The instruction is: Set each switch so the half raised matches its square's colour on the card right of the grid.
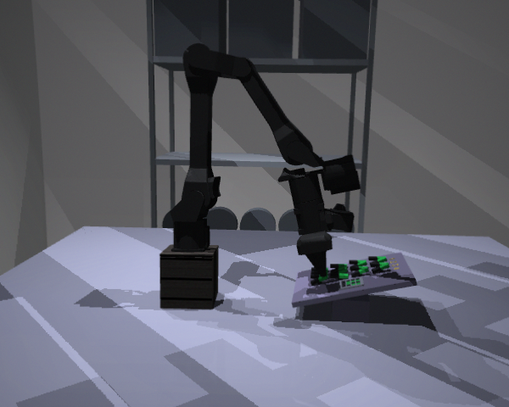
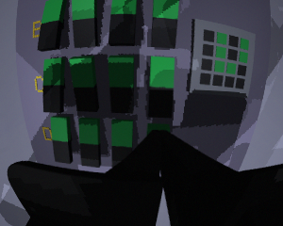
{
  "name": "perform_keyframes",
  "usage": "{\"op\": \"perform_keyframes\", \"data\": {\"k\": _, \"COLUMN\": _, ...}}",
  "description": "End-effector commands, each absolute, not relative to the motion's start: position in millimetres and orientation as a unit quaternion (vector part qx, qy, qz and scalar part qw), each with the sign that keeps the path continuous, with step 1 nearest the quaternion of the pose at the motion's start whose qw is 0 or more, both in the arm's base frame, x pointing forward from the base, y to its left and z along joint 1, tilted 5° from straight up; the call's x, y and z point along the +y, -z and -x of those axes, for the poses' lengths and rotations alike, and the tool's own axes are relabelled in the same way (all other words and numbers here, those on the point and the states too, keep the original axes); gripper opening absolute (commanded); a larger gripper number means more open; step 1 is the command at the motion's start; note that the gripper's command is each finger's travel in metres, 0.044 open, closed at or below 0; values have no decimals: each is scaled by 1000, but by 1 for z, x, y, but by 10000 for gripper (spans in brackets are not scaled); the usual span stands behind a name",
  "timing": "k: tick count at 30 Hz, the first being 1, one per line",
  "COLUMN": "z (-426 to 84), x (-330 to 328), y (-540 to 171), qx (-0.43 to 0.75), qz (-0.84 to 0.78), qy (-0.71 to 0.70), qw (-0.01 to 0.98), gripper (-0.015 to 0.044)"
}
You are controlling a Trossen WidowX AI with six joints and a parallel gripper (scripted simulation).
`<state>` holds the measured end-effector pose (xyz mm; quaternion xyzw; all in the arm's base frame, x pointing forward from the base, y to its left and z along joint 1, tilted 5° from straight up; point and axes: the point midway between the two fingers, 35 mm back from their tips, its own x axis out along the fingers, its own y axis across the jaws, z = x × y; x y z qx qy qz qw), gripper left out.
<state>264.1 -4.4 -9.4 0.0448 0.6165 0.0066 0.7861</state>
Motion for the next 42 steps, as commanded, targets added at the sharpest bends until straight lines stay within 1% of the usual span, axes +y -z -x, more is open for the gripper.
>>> {"op": "perform_keyframes", "data": {"k": 1, "z": -263, "x": -4, "y": 11, "qx": 617, "qz": -47, "qy": -5, "qw": 785, "gripper": 0}}
{"op": "perform_keyframes", "data": {"k": 25, "z": -264, "x": -4, "y": 14, "qx": 617, "qz": -47, "qy": -5, "qw": 785, "gripper": 0}}
{"op": "perform_keyframes", "data": {"k": 27, "z": -264, "x": -5, "y": 6, "qx": 615, "qz": -45, "qy": -7, "qw": 787, "gripper": 0}}
{"op": "perform_keyframes", "data": {"k": 32, "z": -249, "x": -8, "y": -43, "qx": 608, "qz": -47, "qy": -5, "qw": 792, "gripper": 0}}
{"op": "perform_keyframes", "data": {"k": 36, "z": -246, "x": -8, "y": -49, "qx": 607, "qz": -47, "qy": -5, "qw": 793, "gripper": 0}}
{"op": "perform_keyframes", "data": {"k": 38, "z": -253, "x": -5, "y": -52, "qx": 607, "qz": -47, "qy": -5, "qw": 793, "gripper": 0}}
{"op": "perform_keyframes", "data": {"k": 42, "z": -289, "x": 17, "y": -70, "qx": 606, "qz": -48, "qy": -5, "qw": 794, "gripper": 0}}
